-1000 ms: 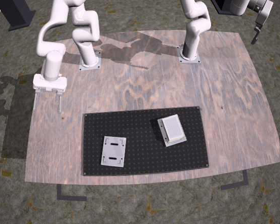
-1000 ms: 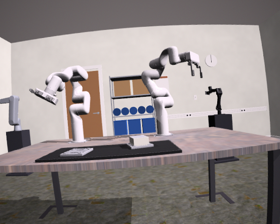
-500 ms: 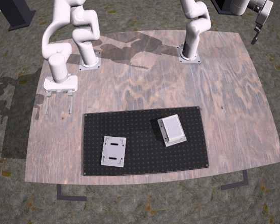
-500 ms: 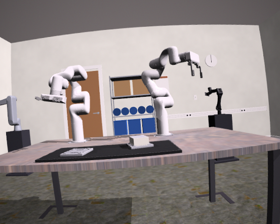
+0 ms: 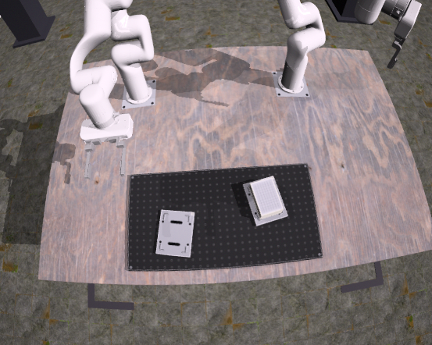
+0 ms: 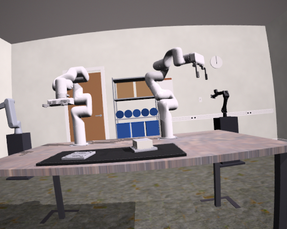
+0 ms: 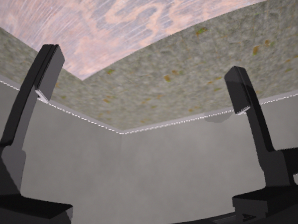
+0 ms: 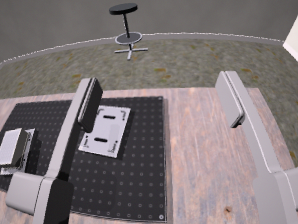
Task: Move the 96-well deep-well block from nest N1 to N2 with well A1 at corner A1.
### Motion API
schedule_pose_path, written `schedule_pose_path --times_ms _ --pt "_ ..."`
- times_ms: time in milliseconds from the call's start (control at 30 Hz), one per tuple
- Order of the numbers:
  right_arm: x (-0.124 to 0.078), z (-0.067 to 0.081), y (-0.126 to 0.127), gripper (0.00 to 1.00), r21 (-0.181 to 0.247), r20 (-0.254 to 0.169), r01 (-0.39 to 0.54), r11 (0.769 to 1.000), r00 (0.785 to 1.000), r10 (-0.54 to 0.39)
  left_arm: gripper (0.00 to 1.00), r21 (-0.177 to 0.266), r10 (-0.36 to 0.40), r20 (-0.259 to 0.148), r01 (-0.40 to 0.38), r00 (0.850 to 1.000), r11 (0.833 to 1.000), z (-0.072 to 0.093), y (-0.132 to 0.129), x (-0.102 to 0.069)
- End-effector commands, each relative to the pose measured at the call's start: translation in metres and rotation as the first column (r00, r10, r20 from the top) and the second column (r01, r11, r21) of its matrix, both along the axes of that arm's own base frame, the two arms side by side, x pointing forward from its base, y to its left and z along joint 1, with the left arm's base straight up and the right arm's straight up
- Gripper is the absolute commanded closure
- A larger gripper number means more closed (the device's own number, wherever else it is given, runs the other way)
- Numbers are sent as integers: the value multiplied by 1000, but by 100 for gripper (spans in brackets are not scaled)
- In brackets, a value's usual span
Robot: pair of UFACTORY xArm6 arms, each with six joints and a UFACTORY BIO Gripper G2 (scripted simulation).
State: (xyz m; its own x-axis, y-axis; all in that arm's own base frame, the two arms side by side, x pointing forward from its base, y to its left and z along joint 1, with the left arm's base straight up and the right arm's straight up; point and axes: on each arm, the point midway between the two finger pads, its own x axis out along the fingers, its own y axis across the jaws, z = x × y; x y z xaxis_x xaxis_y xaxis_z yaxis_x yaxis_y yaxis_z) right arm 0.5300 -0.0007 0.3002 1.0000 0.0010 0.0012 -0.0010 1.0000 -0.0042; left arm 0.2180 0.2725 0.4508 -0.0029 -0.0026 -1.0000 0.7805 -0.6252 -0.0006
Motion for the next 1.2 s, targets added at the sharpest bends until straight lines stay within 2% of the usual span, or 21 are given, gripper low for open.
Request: schedule_pose_path --times_ms 0,200,300,400,500,567,1067,1167 --pt "1 2 1 63 4 3 1 1000 1000 -1 0 2 0 2 0 1000 1000 1 0 0" --pt "1 2 1 63 4 3 1 1000 1000 -1 0 2 0 2 0 1000 1000 1 0 0" --pt "2 -3 15 63 4 3 -99 995 995 99 0 2 0 2 0 1000 1000 1 0 0" --pt "2 -8 29 63 3 3 -193 981 981 193 0 2 0 2 0 1000 1000 1 0 0" --pt "3 -13 43 63 4 3 -193 981 981 193 0 2 0 2 0 1000 1000 1 0 0" --pt "3 -13 43 63 4 3 -193 981 981 193 0 2 0 2 0 1000 1000 1 0 0" --pt "7 -39 114 63 4 3 -193 981 981 193 0 2 0 2 0 1000 1000 1 0 0" --pt "8 -41 118 63 4 3 -193 981 981 193 0 2 0 2 0 1000 1000 1 0 0"
